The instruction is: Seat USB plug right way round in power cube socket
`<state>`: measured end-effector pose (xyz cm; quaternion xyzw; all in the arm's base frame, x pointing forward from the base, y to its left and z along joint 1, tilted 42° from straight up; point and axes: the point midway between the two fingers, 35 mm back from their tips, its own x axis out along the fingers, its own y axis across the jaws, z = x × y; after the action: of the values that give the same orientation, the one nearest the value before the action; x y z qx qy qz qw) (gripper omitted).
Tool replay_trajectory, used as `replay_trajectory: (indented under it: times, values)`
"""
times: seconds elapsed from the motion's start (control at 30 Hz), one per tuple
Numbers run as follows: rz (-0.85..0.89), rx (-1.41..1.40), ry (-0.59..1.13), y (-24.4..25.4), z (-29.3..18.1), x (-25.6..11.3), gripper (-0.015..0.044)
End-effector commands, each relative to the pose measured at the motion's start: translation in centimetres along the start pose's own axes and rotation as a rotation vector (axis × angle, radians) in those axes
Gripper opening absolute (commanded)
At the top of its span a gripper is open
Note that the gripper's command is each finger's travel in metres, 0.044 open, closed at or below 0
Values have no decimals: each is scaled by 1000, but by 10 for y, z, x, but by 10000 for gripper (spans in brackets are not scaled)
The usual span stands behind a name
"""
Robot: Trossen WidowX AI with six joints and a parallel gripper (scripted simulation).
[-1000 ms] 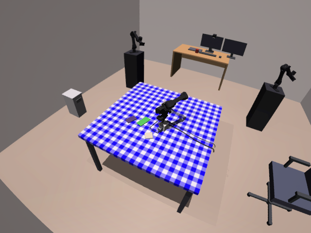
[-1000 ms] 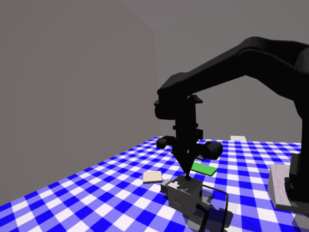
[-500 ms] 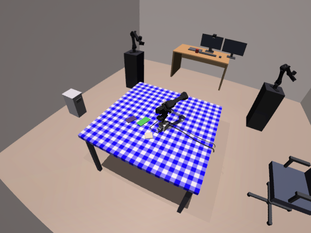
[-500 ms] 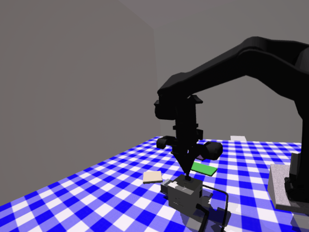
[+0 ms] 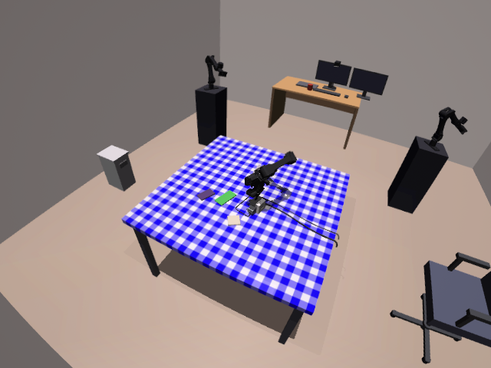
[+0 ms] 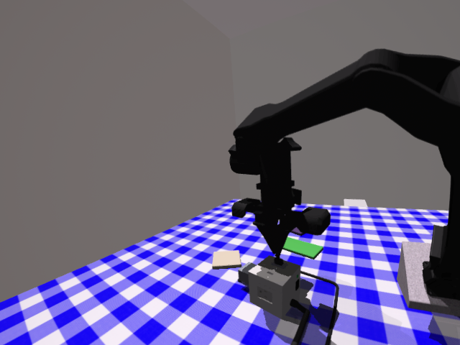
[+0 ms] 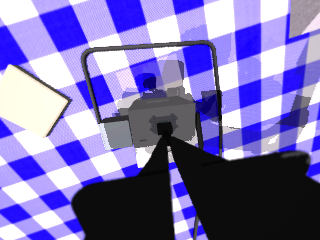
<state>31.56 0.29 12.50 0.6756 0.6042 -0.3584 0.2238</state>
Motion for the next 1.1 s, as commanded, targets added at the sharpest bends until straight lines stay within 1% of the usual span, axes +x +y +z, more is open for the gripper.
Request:
replay_trajectory:
  times: [0.0,0.5,0.6,0.63,1.07]
  values:
    - [-7,-1,4,-1,-1,3,0]
    - [-7,-1,4,-1,-1,3,0]
    - [0,0,0,0,0,0,79]
    - [0,0,0,0,0,0,95]
    - [0,0,0,0,0,0,95]
